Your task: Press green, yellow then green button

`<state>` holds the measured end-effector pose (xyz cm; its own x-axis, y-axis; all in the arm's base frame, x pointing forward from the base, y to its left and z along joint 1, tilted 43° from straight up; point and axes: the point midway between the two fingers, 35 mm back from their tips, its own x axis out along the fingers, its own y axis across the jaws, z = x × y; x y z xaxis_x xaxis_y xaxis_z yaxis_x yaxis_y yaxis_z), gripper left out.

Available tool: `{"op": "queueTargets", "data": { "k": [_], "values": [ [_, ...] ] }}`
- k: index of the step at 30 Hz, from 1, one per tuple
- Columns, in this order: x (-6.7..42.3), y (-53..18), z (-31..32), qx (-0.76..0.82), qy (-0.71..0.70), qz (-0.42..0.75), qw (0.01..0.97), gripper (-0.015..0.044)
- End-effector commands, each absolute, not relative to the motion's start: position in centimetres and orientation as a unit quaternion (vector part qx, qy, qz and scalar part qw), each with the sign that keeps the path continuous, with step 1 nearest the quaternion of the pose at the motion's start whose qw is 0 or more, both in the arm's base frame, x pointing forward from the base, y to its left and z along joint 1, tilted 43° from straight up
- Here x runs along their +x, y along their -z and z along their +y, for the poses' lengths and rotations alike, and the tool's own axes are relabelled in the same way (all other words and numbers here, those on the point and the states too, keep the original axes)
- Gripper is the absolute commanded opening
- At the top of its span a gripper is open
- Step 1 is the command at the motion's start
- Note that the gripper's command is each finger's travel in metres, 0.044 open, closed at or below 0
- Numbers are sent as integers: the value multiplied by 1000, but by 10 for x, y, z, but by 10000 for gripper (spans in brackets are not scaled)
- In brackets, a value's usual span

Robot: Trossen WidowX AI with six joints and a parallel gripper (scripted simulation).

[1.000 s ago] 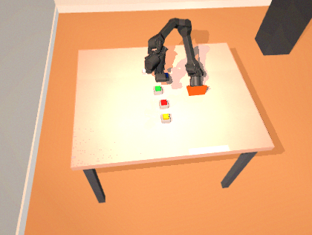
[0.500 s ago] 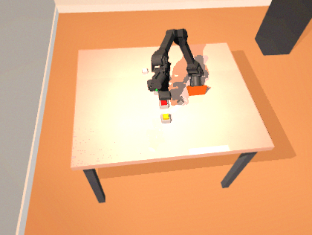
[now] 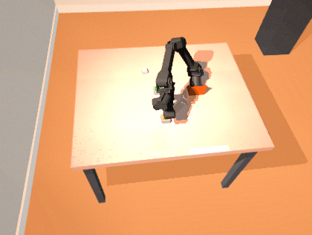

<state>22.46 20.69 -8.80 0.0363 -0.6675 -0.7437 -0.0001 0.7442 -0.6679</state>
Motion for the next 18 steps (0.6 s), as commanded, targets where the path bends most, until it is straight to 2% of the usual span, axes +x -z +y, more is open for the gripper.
{"op": "queueTargets", "data": {
  "k": [1,18],
  "values": [
    [224,93,205,-261,244,645,675,20],
    [226,113,187,-261,244,645,676,20]
  ]
}}
